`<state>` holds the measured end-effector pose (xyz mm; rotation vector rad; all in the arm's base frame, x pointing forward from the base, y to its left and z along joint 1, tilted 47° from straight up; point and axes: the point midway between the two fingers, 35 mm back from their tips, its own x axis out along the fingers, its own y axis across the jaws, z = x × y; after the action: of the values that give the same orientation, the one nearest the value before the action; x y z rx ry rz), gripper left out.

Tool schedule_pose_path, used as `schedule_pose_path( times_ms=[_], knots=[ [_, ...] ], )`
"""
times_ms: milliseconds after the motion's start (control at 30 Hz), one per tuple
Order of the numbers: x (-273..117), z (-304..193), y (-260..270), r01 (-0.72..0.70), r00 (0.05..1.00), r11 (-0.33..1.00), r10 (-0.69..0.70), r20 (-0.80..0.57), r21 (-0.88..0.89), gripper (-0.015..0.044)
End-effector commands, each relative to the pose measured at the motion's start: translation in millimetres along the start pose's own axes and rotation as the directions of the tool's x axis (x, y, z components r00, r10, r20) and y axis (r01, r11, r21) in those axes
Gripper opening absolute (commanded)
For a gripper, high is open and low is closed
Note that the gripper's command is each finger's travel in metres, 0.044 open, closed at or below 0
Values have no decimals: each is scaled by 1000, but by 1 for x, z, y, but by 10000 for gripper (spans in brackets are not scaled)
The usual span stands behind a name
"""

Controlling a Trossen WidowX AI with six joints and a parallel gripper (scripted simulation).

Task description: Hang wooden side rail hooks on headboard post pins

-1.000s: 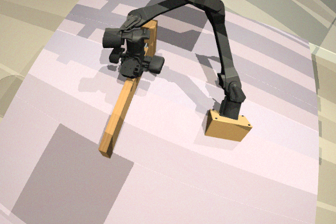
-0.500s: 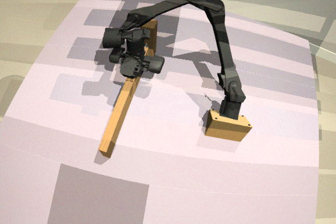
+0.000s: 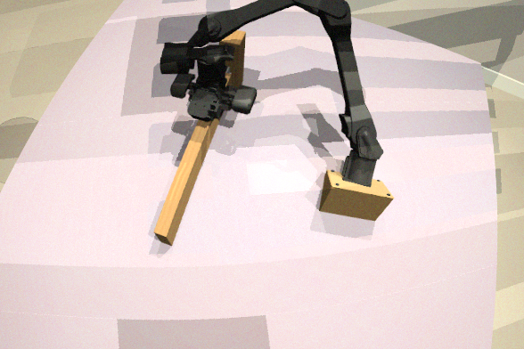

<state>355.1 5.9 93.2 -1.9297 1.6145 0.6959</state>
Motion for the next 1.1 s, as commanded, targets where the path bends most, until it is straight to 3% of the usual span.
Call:
schedule_pose_path(
  times_ms=[0, 1067],
  knots=[
    [-5, -1, -2, 14, 1000, 1000, -14, 0, -1, 0],
    [-5, -5, -2, 14, 1000, 1000, -14, 0, -1, 0]
  ],
)
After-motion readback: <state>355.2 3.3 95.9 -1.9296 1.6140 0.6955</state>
